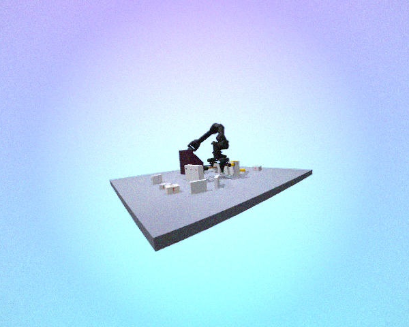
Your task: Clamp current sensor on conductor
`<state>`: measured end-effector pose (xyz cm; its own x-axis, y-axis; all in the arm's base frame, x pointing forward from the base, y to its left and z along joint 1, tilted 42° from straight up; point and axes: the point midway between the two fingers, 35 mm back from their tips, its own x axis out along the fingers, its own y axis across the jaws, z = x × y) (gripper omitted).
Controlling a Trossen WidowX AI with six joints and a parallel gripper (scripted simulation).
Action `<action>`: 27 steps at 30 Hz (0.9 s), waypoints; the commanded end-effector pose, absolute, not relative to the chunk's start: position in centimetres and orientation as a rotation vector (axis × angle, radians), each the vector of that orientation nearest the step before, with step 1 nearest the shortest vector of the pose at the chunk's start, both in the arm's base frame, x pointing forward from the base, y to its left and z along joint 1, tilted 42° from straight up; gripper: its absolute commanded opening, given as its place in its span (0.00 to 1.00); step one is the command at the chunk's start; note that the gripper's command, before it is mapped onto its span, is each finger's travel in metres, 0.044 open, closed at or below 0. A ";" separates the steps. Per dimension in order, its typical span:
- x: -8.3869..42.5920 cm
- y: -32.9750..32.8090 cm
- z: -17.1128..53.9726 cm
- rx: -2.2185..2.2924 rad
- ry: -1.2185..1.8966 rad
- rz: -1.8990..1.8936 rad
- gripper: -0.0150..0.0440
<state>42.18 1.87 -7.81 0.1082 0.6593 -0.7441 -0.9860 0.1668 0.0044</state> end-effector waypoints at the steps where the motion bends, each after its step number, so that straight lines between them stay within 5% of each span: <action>1: 42.2 1.8 -7.7 -0.585 0.695 1.314 0.25; 27: 42.0 0.7 -6.5 -0.570 0.704 1.327 0.25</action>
